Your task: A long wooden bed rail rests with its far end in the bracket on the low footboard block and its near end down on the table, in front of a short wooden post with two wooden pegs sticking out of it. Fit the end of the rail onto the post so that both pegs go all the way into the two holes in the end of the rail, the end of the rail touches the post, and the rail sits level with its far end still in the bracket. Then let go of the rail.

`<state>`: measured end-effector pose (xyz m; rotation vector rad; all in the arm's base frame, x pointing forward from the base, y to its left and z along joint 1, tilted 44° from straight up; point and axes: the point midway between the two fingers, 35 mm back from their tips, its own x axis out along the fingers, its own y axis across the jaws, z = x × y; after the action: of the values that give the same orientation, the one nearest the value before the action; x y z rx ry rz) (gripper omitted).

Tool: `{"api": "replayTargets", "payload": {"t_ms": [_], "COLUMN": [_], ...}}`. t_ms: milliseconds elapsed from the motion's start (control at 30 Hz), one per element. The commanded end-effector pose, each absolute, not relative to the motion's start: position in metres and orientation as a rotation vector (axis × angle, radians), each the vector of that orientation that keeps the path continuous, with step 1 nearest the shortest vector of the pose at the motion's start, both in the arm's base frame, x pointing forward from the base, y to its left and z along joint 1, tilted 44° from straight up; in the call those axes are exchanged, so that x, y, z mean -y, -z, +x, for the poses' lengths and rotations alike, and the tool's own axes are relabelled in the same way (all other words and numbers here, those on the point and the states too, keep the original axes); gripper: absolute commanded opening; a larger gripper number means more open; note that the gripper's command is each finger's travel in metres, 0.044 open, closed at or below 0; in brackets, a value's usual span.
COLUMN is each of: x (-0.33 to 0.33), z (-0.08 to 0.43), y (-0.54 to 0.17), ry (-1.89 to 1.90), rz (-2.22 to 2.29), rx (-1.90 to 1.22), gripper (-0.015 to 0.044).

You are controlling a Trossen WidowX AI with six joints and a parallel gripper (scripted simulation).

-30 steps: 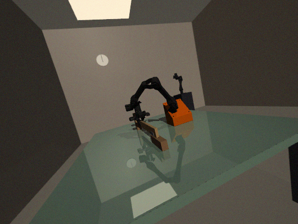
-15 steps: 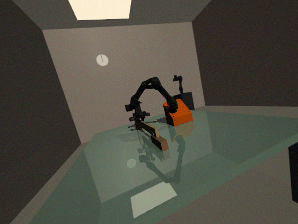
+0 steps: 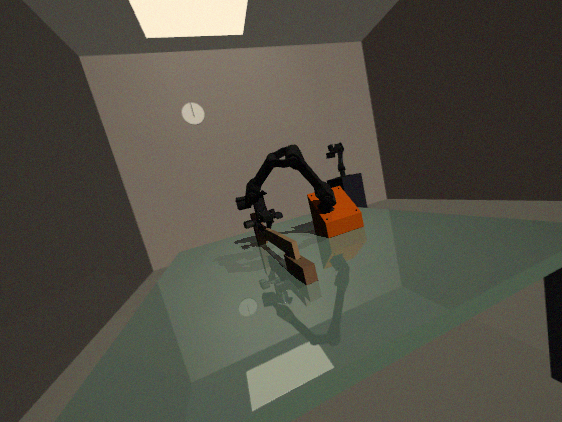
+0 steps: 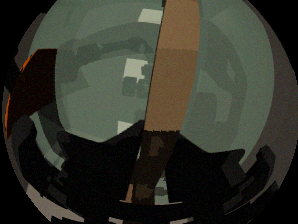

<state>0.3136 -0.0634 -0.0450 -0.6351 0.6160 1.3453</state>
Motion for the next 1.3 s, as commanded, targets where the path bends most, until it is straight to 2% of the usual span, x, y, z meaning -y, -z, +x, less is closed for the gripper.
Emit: {"api": "replayTargets", "payload": {"t_ms": [0,1267], "x": [0.0654,0.0625], "z": [0.3150,0.3151], "y": [0.0416,0.0416], "ry": [-1.339,-1.339], "rz": [-0.639,-0.638], "rx": [-0.613,-0.613], "gripper": [0.0000,0.0000]}}
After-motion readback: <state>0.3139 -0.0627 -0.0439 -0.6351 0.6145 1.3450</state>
